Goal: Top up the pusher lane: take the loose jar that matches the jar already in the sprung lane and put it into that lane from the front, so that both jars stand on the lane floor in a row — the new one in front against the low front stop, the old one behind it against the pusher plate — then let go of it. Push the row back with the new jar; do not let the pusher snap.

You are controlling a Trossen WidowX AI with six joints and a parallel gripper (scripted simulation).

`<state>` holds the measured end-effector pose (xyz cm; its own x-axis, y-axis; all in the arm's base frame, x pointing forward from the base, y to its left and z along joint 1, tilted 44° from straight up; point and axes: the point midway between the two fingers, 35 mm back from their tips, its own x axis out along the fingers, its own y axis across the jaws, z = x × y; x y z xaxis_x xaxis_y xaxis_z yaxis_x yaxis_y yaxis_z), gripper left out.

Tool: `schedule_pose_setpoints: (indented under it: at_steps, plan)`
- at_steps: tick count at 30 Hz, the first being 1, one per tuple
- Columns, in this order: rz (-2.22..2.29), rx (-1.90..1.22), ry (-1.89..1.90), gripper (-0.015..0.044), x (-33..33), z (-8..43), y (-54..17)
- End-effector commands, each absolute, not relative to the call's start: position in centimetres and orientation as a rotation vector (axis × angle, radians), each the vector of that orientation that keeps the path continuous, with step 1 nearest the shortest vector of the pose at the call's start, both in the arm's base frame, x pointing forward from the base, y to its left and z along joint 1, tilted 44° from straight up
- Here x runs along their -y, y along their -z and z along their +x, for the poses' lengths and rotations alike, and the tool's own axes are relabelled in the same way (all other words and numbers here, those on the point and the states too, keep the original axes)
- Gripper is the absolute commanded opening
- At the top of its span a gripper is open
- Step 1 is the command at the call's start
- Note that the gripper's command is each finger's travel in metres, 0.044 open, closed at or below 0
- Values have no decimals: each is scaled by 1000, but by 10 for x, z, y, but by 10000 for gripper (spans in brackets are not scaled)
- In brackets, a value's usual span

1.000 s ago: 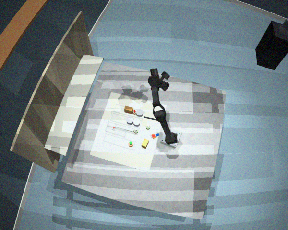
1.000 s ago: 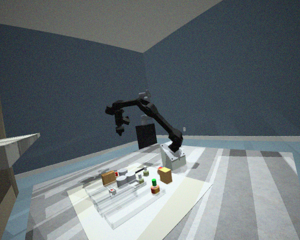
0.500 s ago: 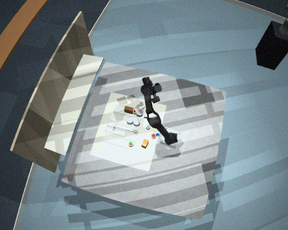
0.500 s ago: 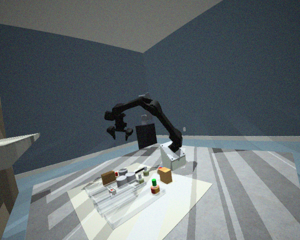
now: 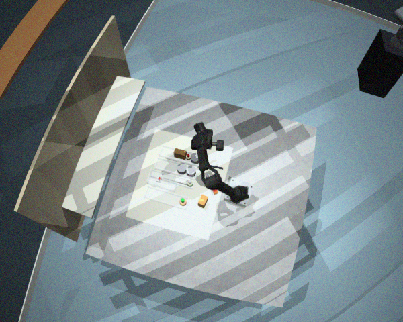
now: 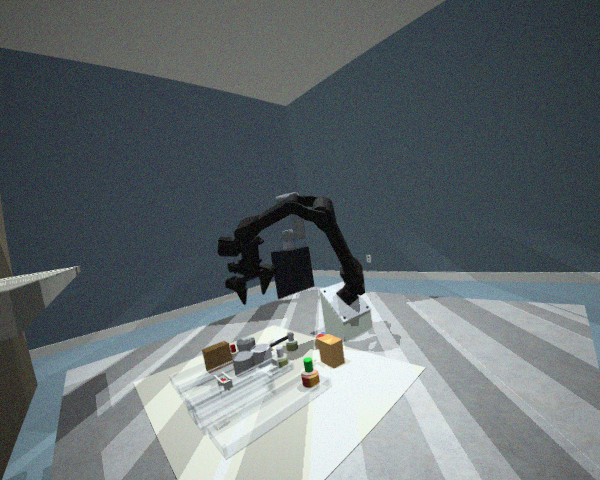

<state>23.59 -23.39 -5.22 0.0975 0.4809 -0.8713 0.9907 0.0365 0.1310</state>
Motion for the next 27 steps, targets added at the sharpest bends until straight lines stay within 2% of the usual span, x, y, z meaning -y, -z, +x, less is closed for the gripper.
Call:
schedule_pose_setpoints:
  at_steps: [1, 11, 24, 27]
  plan:
    - [1122, -1527, 93, 440, 162, 233, 35]
    - [678, -1352, -473, 440, 98, 220, 20]
    - [663, -1343, -491, 440, 92, 222, 15]
    - [663, -1343, -491, 440, 75, 227, 33]
